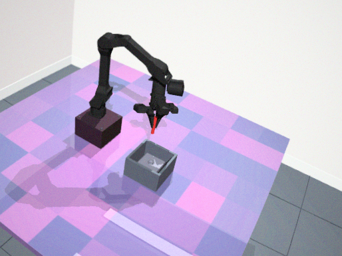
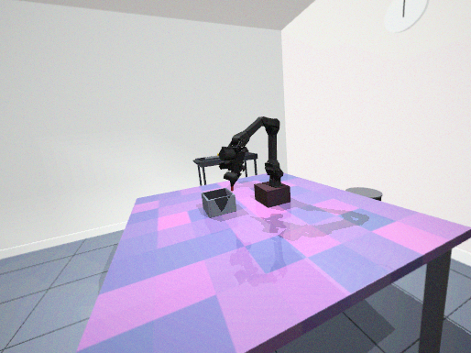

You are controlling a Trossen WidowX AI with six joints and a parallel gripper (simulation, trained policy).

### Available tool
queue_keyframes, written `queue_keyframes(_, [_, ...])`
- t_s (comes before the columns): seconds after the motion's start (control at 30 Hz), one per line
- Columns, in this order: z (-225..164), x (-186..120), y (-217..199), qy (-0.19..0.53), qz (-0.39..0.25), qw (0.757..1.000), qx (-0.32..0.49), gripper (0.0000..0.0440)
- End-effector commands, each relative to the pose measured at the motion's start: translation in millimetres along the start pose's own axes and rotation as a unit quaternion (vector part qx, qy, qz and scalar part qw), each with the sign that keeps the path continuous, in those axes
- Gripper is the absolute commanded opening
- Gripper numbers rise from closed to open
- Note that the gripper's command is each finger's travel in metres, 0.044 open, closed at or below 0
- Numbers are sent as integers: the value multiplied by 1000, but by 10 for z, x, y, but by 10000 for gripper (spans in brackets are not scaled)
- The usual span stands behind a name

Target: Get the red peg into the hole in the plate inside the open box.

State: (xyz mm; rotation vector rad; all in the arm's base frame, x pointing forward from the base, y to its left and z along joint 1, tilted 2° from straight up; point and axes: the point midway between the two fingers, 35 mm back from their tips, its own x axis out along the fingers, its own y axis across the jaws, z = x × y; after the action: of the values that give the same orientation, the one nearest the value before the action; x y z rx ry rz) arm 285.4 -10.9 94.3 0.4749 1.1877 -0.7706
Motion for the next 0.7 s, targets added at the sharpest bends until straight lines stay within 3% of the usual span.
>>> queue_keyframes(0.0, [88, 44, -14, 3, 0, 1000, 6, 0])
queue_keyframes(0.67, [710, 443, -204, 4, 0, 997, 75, 4])
